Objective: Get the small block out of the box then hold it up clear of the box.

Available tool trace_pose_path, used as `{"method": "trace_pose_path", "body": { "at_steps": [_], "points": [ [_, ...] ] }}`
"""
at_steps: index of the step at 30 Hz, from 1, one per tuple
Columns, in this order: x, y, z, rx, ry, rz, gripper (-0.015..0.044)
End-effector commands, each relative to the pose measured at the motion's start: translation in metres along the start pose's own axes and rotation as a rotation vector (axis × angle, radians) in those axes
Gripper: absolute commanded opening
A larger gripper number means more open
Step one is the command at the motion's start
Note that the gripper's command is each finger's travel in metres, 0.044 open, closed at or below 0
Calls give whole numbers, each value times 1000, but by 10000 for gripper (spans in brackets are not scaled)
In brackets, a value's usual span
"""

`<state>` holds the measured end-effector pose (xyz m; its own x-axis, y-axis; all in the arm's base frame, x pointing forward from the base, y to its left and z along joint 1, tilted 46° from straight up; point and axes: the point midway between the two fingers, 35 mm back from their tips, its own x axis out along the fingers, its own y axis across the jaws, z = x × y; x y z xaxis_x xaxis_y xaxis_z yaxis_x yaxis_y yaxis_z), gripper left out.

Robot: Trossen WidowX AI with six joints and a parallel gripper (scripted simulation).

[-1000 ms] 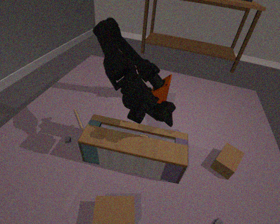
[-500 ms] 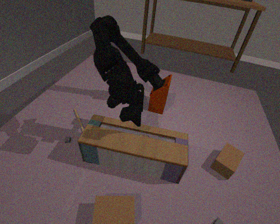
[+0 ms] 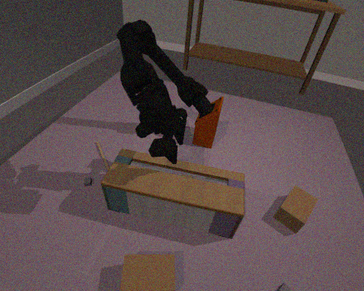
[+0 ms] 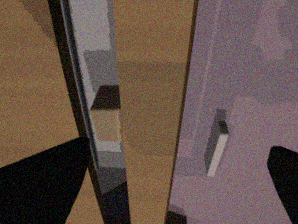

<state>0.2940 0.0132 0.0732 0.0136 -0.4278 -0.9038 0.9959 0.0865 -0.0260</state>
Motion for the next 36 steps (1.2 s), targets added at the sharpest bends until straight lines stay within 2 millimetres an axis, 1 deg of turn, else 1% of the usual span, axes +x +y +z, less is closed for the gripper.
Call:
{"method": "trace_pose_path", "body": {
  "at_steps": [1,21,36],
  "points": [
    [8,-2,3,-1,-7,-7,400],
    [40,-1,13,-1,-8,-6,400],
    [63,-5,21,-1,-10,-6,400]
  ]
}}
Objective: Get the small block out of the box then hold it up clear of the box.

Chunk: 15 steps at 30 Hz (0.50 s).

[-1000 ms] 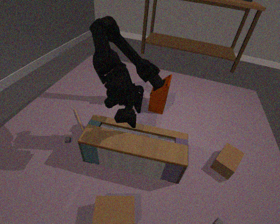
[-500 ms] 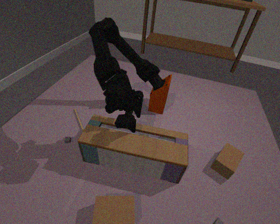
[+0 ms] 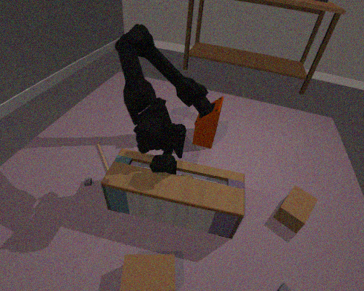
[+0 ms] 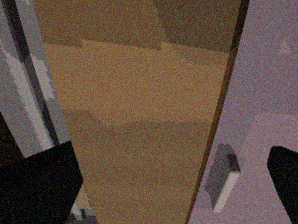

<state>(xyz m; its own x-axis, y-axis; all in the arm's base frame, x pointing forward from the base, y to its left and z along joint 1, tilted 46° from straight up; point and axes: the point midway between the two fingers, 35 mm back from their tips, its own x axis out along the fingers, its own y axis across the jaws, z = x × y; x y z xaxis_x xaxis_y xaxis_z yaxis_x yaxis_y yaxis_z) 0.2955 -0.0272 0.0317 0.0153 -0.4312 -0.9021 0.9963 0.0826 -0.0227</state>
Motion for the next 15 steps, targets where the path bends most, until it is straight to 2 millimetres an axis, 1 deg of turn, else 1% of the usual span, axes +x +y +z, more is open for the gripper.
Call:
{"method": "trace_pose_path", "body": {
  "at_steps": [1,8,9,11,15],
  "points": [
    [10,-4,3,-6,-6,-8,400],
    [18,-7,5,-6,-8,-8,400],
    [12,-3,4,0,-2,-1,400],
    [12,-3,4,0,-2,-1,400],
    [15,-3,-4,-1,-1,-2,400]
  ]
}}
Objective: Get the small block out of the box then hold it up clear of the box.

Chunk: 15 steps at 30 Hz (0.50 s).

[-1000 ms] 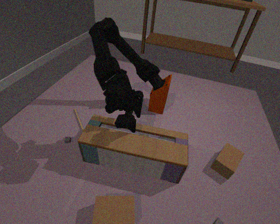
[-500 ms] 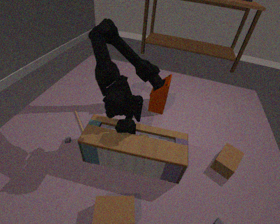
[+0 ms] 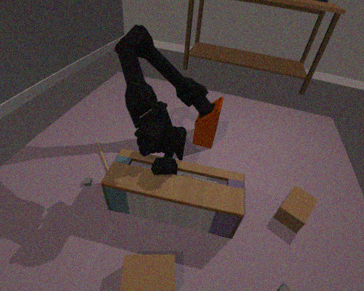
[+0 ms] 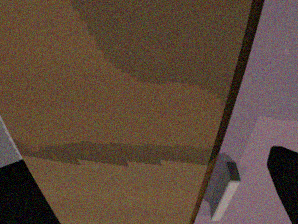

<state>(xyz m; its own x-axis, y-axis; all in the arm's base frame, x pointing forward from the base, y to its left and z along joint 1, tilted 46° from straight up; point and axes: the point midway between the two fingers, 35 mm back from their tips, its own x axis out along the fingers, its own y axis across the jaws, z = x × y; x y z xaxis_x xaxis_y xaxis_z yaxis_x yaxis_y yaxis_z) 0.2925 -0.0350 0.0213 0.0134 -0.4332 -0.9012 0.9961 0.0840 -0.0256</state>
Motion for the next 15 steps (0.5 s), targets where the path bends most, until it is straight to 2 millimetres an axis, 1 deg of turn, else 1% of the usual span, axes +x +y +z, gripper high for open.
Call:
{"method": "trace_pose_path", "body": {
  "at_steps": [1,15],
  "points": [
    [4,0,-9,1,1,0,400],
    [15,0,-39,1,2,0,400]
  ]
}}
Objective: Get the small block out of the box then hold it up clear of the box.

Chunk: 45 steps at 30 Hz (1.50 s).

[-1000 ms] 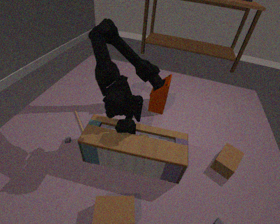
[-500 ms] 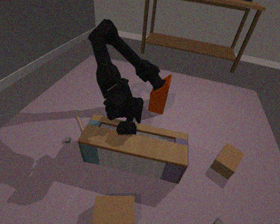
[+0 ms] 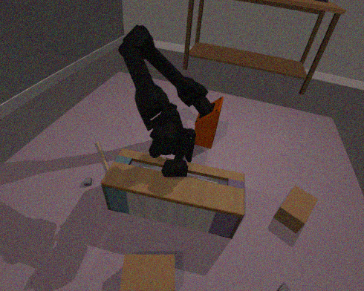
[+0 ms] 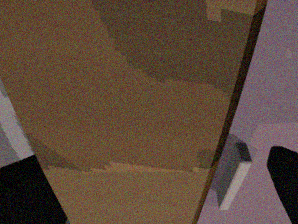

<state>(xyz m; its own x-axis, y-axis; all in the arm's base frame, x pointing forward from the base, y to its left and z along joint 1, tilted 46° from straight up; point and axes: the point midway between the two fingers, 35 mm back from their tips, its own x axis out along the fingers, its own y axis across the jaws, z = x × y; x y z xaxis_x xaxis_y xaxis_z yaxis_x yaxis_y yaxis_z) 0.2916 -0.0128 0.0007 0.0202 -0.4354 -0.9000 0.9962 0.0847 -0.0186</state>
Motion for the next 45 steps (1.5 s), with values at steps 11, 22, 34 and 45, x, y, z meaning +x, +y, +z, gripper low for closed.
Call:
{"method": "trace_pose_path", "body": {
  "at_steps": [11,22,34,45],
  "points": [
    [14,-2,-32,-2,7,-7,400],
    [22,-2,-56,-2,8,-6,400],
    [31,-3,-83,-1,10,-6,400],
    [37,-3,-99,-1,11,-6,400]
  ]
}}
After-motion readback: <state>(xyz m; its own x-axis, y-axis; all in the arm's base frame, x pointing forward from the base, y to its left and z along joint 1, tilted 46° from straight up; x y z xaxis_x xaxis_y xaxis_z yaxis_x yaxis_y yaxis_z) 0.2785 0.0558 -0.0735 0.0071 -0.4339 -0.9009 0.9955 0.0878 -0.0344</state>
